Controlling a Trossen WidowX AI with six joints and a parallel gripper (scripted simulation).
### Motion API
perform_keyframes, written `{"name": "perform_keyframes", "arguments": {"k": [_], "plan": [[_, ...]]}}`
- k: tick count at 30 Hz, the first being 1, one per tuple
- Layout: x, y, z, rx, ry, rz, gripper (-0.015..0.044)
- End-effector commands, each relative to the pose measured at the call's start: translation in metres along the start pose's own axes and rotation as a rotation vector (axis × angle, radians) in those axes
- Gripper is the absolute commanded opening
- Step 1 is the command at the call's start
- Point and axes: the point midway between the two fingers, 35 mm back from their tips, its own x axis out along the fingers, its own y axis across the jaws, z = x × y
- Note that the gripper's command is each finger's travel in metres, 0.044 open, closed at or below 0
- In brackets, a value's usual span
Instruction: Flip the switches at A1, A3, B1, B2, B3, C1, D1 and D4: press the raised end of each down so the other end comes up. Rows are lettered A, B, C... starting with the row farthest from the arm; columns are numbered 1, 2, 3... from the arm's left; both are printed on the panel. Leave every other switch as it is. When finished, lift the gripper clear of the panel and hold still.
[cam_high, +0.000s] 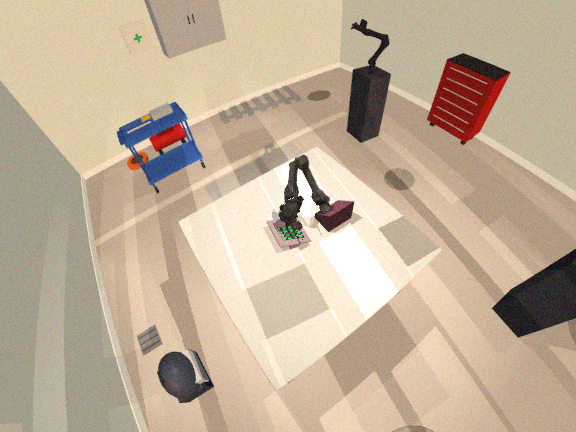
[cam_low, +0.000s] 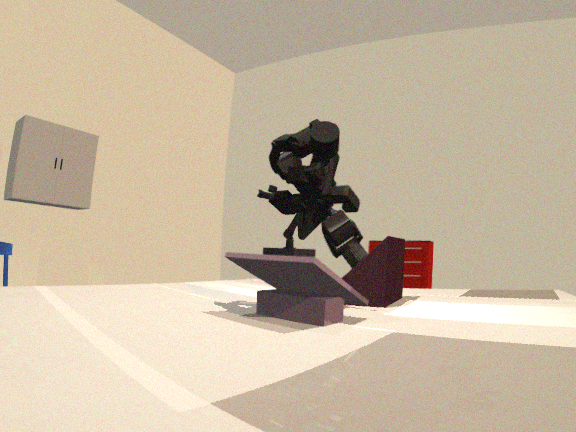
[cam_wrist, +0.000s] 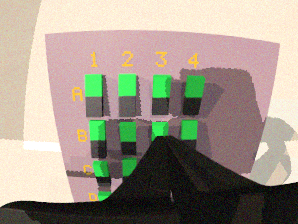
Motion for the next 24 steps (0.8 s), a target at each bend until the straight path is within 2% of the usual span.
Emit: {"name": "perform_keyframes", "arguments": {"k": [1, 7, 11, 15, 24], "plan": [[-0.01, -0.004, 0.002, 0.019, -0.002, -0.002, 0.0], [-0.01, 0.049, -0.035, 0.02, -0.001, 0.001, 0.0], [-0.008, 0.051, -0.037, 0.02, -0.002, 0.001, 0.0], [0.023, 0.051, -0.038, 0.021, -0.027, 0.0, 0.0], [0.035, 0.051, -0.038, 0.021, -0.029, -0.002, 0.0]]}}
